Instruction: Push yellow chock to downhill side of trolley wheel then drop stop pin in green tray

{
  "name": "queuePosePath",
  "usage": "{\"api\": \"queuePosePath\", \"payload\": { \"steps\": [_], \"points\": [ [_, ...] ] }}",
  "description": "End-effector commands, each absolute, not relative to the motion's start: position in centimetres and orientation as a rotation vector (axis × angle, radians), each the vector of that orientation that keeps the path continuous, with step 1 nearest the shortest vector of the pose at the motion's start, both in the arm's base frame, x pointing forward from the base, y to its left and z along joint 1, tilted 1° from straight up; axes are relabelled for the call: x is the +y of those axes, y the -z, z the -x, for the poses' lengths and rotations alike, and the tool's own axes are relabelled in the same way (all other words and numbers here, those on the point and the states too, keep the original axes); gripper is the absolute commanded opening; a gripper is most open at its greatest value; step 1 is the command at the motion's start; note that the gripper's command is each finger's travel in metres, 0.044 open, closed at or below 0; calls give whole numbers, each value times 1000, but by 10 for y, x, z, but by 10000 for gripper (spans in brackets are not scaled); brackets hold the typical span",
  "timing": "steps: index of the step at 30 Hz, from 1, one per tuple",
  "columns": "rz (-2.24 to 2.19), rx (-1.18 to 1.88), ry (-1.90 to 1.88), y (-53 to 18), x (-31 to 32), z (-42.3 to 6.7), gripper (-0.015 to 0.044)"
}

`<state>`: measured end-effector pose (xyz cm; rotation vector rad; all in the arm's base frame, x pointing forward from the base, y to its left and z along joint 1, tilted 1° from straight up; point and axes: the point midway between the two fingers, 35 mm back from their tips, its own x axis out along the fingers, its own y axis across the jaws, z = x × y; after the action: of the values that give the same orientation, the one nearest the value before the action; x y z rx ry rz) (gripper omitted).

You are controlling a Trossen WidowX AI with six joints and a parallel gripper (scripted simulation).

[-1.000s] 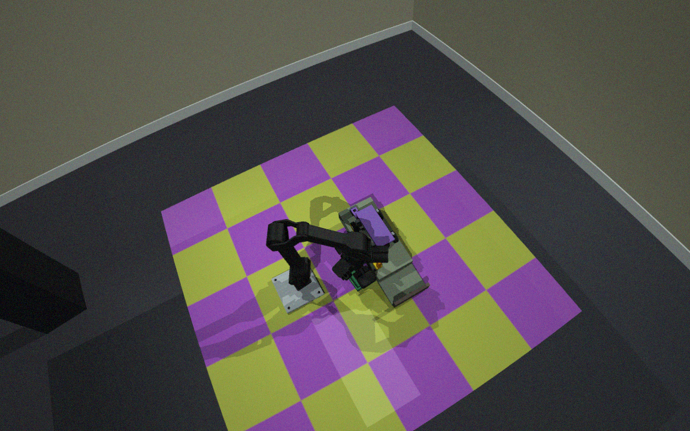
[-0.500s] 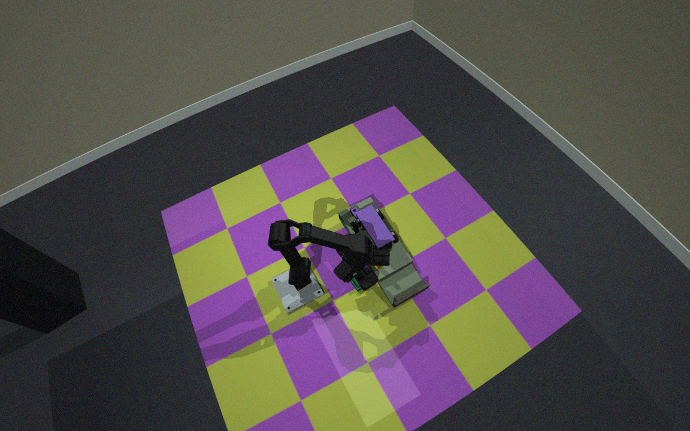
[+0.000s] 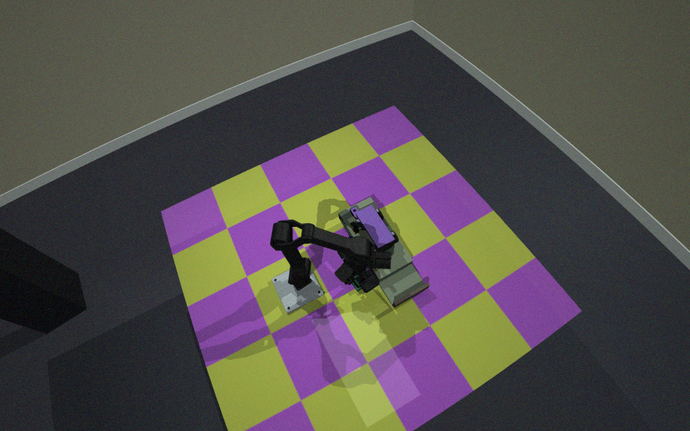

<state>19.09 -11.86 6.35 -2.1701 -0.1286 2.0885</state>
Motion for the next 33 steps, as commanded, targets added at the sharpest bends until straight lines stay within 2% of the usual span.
{"api": "queuePosePath", "payload": {
  "steps": [1, 18, 24, 33],
  "points": [
    [2174, -130, -2091, -62, -122, -191, 190],
    [2175, -129, -2092, -60, -127, -192, 190],
    [2167, -128, -2091, -59, -126, -191, 340],
    [2173, -129, -2091, -76, -125, -190, 340]
  ]
}}
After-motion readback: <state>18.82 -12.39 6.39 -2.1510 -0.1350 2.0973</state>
